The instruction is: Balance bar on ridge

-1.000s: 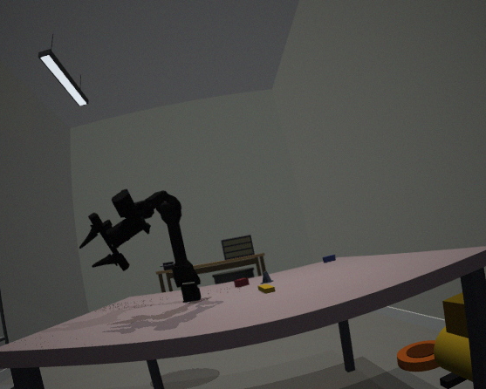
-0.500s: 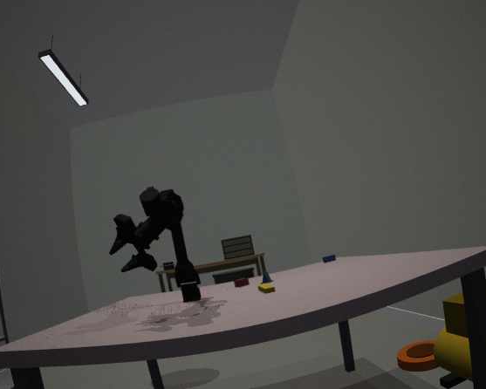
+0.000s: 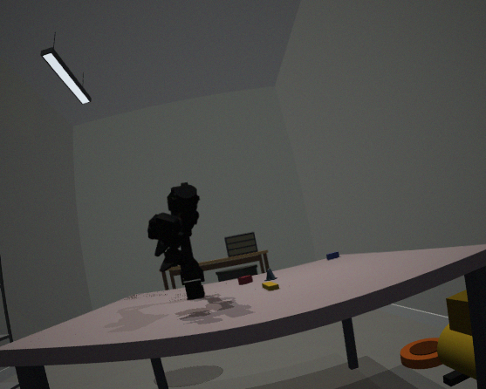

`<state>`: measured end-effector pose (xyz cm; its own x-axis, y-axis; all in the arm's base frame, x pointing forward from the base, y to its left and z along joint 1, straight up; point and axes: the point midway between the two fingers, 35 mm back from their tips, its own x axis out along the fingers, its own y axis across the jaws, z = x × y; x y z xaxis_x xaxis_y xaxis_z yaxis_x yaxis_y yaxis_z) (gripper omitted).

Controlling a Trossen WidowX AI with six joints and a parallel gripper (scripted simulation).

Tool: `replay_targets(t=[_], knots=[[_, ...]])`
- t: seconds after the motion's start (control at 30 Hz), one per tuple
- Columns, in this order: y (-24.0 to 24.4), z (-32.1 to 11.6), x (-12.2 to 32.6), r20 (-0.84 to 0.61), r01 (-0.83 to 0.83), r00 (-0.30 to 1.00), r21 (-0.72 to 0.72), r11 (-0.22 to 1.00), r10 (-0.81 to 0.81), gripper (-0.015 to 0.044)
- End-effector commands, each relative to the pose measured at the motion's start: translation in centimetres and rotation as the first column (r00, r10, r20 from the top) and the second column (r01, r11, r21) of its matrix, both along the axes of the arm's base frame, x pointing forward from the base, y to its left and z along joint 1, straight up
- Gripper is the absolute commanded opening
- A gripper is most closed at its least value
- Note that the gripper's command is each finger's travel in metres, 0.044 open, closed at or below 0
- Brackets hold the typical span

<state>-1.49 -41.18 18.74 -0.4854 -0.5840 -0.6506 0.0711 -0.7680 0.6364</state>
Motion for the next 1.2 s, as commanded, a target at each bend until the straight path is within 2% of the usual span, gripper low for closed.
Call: replay_targets(t=[0.0, 0.53, 1.17], knots=[[0.6, -0.5, 2.2, -0.014, -0.086, 0.996, 0.043, 0.995, 0.086, 0.0315], [4.2, -2.5, 12.2, 0.024, -0.441, 0.894, 0.224, 0.869, 0.448, 0.0315], [12.3, -5.0, 22.2, 0.163, -0.755, 0.609, 0.421, 0.504, 0.776, 0.0315]])
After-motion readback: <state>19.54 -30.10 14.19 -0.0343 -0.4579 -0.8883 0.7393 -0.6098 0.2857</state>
